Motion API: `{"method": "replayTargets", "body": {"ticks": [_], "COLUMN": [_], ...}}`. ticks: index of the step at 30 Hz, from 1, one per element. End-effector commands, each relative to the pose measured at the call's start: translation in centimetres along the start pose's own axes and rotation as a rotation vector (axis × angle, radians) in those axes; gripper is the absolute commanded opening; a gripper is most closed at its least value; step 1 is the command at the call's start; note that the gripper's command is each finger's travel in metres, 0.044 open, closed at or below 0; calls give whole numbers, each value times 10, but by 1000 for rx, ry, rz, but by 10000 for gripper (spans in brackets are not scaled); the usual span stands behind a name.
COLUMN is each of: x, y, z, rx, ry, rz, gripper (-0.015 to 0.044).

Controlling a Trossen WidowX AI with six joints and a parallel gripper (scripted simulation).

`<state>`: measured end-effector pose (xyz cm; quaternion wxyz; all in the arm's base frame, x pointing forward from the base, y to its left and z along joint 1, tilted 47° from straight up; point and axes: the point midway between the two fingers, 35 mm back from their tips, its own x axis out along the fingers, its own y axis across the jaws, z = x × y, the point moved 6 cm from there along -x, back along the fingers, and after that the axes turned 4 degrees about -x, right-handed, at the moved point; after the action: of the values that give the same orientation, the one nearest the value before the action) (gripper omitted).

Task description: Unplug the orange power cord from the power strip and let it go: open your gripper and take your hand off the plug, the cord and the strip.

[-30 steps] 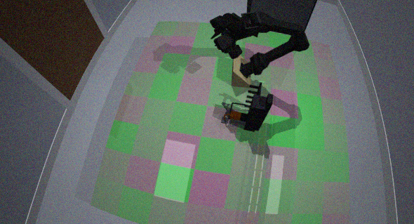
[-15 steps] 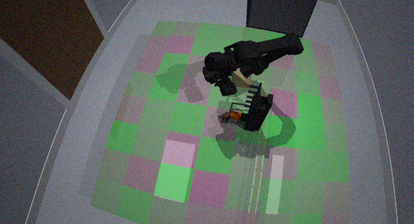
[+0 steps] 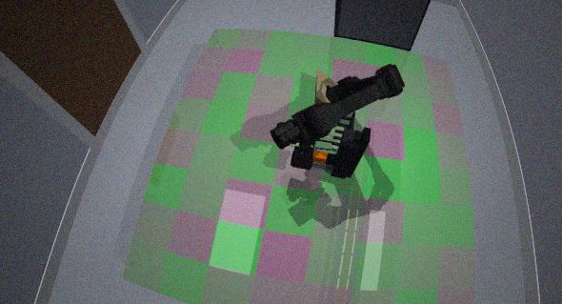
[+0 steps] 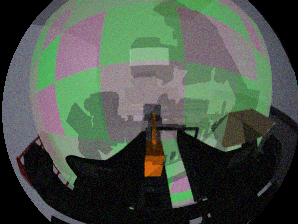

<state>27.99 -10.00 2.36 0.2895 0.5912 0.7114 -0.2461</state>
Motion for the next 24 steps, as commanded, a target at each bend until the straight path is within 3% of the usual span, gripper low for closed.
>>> {"method": "replayTargets", "body": {"ticks": [1,24], "x": [-1,-1], "y": [4,7], "z": [0,-28], "rx": [44,44], "ry": [17,18], "rz": [19,18], "gripper": [160,160]}}
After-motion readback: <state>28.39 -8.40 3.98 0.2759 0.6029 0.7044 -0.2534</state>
